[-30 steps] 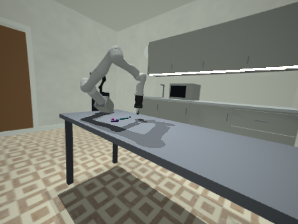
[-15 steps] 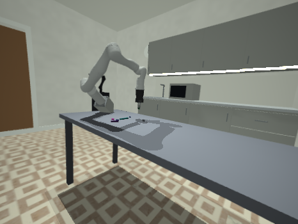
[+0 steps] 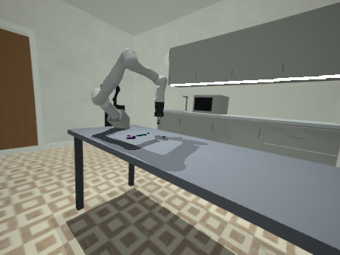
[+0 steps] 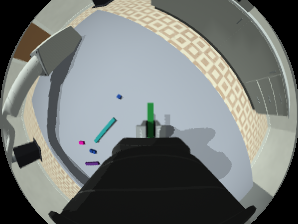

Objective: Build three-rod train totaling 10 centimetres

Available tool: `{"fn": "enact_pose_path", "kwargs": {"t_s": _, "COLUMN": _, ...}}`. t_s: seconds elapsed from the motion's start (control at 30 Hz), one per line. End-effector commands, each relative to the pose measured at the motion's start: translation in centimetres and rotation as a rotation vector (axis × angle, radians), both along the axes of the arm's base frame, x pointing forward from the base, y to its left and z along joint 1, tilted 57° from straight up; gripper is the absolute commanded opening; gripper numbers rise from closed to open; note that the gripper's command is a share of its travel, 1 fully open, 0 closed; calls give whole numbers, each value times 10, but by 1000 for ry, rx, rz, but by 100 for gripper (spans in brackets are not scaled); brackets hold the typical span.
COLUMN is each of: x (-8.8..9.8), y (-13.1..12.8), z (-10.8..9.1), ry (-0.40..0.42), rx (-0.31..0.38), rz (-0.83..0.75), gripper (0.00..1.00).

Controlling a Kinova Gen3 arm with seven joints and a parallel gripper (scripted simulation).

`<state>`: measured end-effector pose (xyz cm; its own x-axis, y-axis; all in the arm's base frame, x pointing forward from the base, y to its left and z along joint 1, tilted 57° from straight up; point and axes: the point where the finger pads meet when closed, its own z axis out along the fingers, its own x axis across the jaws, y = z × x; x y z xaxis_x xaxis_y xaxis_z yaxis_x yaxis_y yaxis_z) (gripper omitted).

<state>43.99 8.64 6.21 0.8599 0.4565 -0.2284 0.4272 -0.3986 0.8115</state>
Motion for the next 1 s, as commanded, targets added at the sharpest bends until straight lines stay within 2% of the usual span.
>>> {"fn": "enact_pose_path", "kwargs": {"t_s": 0.0, "x": 0, "y": 1, "z": 0, "ry": -2, "rx": 2, "rz": 1, "gripper": 24}}
{"fn": "enact_pose_path", "kwargs": {"t_s": 0.47, "x": 1, "y": 1, "z": 1, "ry": -27, "rx": 10, "rz": -15, "gripper": 24}}
{"fn": "enact_pose_path", "kwargs": {"t_s": 0.97, "x": 2, "y": 1, "z": 3, "ry": -105, "rx": 37, "rz": -67, "gripper": 24}}
